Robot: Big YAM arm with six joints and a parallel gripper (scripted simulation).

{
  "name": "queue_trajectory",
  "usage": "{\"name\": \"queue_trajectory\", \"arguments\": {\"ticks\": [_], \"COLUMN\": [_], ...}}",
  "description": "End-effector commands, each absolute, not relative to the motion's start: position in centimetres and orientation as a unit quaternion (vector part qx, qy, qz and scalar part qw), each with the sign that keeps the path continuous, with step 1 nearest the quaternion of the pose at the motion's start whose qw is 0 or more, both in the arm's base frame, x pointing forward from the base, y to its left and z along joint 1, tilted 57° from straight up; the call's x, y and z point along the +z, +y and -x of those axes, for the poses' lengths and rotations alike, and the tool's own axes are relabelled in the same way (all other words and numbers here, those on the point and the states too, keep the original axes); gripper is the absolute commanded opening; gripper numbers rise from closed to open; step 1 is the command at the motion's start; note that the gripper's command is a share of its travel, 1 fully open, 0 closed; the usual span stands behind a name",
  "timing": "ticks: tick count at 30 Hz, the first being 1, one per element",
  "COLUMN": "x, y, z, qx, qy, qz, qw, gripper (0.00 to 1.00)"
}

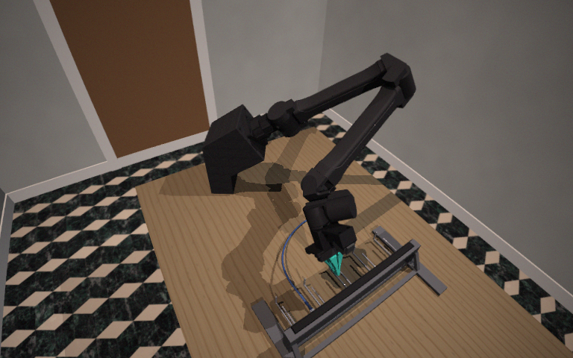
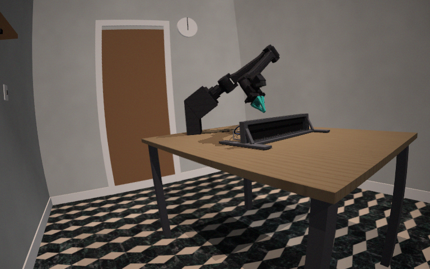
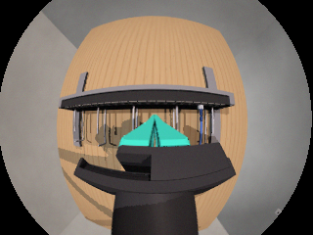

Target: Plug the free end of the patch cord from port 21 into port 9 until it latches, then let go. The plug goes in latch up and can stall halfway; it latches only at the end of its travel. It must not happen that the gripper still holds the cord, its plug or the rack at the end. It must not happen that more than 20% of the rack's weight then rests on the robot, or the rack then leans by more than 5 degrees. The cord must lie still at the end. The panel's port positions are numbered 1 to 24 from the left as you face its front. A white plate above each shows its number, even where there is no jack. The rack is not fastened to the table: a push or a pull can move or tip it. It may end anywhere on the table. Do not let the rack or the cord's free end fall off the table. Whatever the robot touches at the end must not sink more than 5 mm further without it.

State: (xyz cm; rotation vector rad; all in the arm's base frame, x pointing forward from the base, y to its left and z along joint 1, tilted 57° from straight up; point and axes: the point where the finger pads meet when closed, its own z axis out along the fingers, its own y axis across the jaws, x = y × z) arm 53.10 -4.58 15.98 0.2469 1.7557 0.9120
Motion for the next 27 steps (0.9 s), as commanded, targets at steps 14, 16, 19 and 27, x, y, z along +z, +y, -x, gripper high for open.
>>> {"name": "queue_trajectory", "arguments": {"ticks": [14, 16, 19, 27], "x": [18.2, 18.3, 18.3, 18.4], "y": [-6.7, -6.8, -7.0, -7.2], "z": [-53.0, -53.0, -53.1, -53.3], "qx": [0.370, 0.370, 0.370, 0.369], "qy": [0.725, 0.725, 0.724, 0.723], "qz": [-0.103, -0.104, -0.104, -0.106], "qw": [0.571, 0.572, 0.573, 0.574], "gripper": [0.00, 0.00, 0.00, 0.00]}}
